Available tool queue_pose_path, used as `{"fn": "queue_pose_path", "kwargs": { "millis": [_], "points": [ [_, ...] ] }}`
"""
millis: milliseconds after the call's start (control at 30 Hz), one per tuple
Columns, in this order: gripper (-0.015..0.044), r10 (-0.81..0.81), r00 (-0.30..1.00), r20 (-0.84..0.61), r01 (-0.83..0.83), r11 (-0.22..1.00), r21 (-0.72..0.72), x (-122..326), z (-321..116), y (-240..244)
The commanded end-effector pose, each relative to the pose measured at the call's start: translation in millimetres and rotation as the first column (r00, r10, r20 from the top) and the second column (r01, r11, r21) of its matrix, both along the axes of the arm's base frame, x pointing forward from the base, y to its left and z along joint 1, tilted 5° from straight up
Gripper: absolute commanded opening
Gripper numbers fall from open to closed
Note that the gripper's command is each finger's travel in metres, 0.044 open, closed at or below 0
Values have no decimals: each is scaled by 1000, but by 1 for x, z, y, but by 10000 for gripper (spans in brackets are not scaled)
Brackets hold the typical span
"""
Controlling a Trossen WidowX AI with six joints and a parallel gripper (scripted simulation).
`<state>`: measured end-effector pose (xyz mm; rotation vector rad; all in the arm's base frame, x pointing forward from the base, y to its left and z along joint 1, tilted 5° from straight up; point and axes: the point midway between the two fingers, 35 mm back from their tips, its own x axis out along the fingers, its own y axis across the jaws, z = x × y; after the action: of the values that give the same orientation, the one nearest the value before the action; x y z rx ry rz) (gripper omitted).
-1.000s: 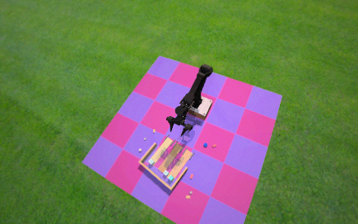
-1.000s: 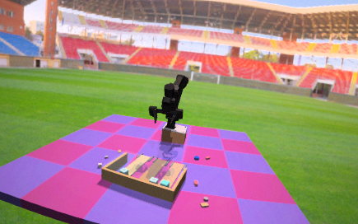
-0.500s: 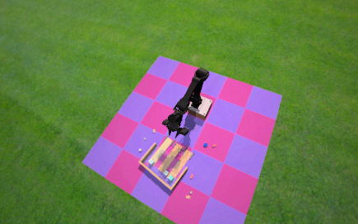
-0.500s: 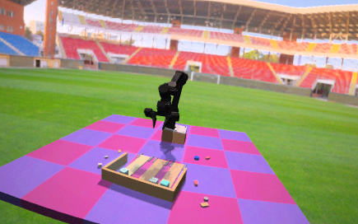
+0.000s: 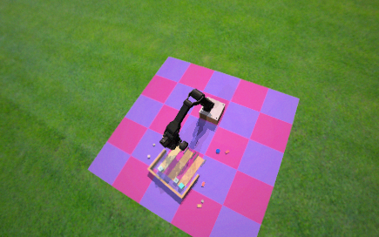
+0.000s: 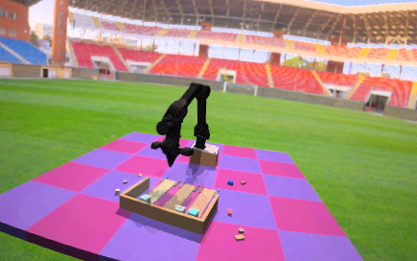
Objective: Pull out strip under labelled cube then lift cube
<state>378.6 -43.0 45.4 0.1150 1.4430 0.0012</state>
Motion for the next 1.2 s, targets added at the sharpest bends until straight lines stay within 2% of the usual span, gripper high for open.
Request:
{"fn": "queue_pose_path", "kwargs": {
  "millis": [0, 1167],
  "points": [
    [0, 2, 997, -83, -2, 1000, 6, 0, -13, -6],
    [0, 2, 997, -83, -2, 1000, 7, 3, -62, 0]
  ]
}}
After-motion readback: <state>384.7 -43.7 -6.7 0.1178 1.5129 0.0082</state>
